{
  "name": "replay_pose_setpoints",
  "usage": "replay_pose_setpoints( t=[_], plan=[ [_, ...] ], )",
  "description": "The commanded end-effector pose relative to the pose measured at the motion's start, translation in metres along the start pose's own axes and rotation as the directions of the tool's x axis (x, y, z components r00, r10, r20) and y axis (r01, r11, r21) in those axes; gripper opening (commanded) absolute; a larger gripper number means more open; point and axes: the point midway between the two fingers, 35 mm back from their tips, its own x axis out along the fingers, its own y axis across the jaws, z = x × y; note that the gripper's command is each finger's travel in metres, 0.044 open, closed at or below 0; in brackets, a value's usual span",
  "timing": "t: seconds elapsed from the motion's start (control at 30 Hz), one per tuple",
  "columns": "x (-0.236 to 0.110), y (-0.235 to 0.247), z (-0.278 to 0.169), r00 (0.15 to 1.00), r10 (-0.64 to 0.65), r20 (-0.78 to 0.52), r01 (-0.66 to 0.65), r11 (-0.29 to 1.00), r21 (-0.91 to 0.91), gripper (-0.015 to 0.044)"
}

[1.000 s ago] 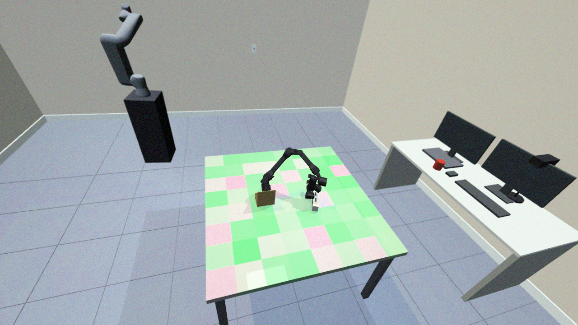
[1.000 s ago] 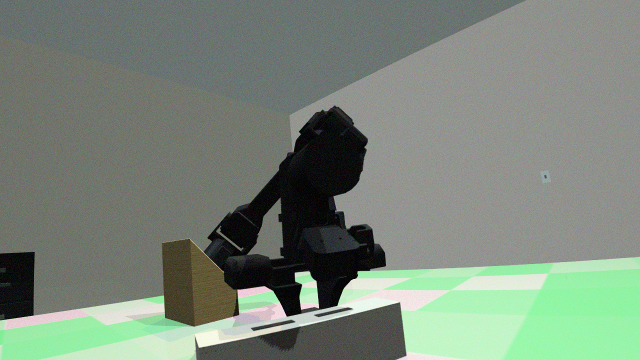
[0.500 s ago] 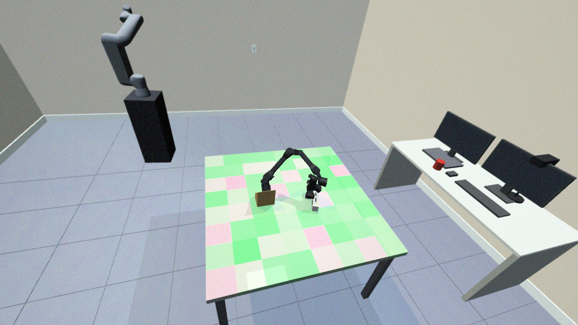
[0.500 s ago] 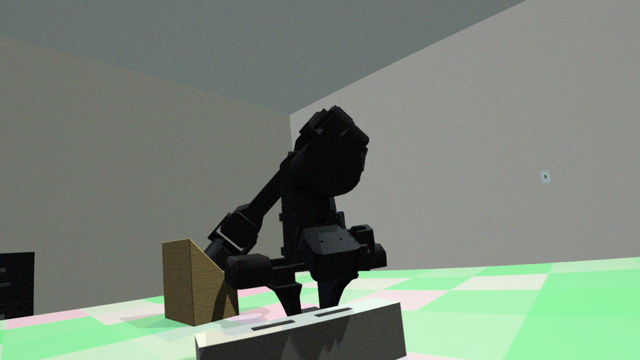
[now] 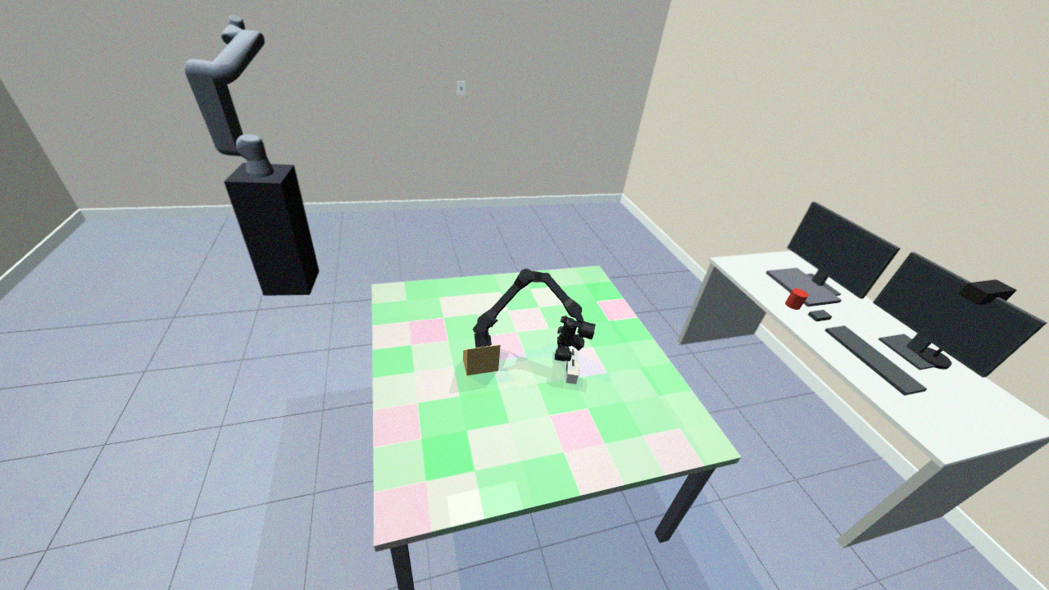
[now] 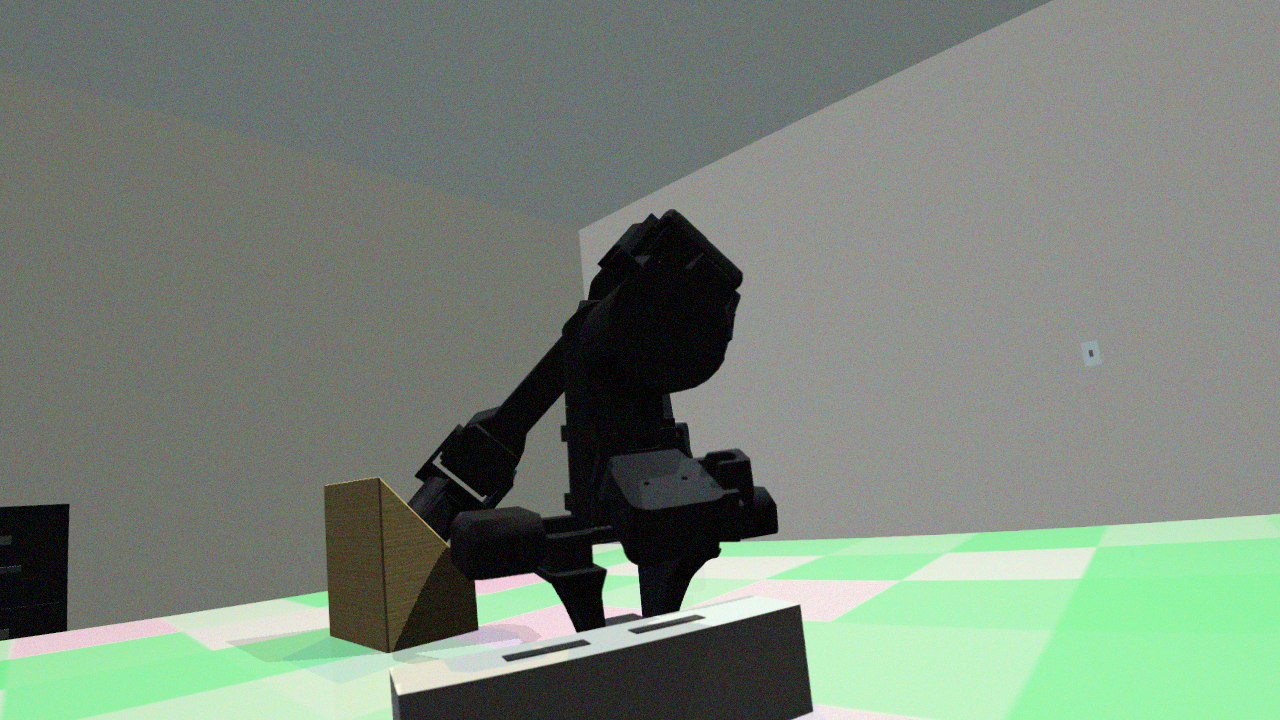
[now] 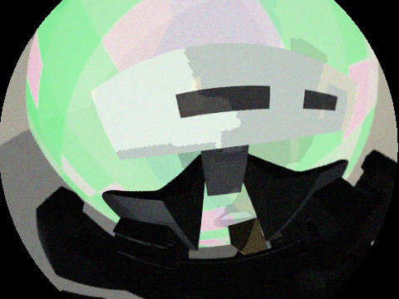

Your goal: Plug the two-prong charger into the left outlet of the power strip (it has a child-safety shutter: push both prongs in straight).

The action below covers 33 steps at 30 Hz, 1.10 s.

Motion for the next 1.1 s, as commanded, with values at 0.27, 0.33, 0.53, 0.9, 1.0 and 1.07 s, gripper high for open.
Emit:
replay_pose_setpoints(
  t=[0.27, 0.33, 0.53, 0.9, 1.0, 1.07],
  plan=[
    [-0.0018, 0.0010, 0.0123, 1.000, -0.002, 0.022, 0.002, 1.000, -0.016, 0.0000],
    [-0.0018, 0.0010, 0.0123, 1.000, -0.002, 0.022, 0.002, 1.000, -0.016, 0.0000],
    [-0.0017, 0.0010, 0.0118, 1.000, -0.002, 0.022, 0.002, 1.000, -0.016, 0.0000],
    [-0.0016, 0.0010, 0.0104, 1.000, -0.002, 0.022, 0.002, 1.000, -0.015, 0.0000],
    [-0.0016, 0.0010, 0.0100, 1.000, -0.002, 0.022, 0.002, 1.000, -0.015, 0.0000],
    [-0.0017, 0.0010, 0.0098, 1.000, -0.002, 0.022, 0.002, 1.000, -0.015, 0.0000]
  ],
)
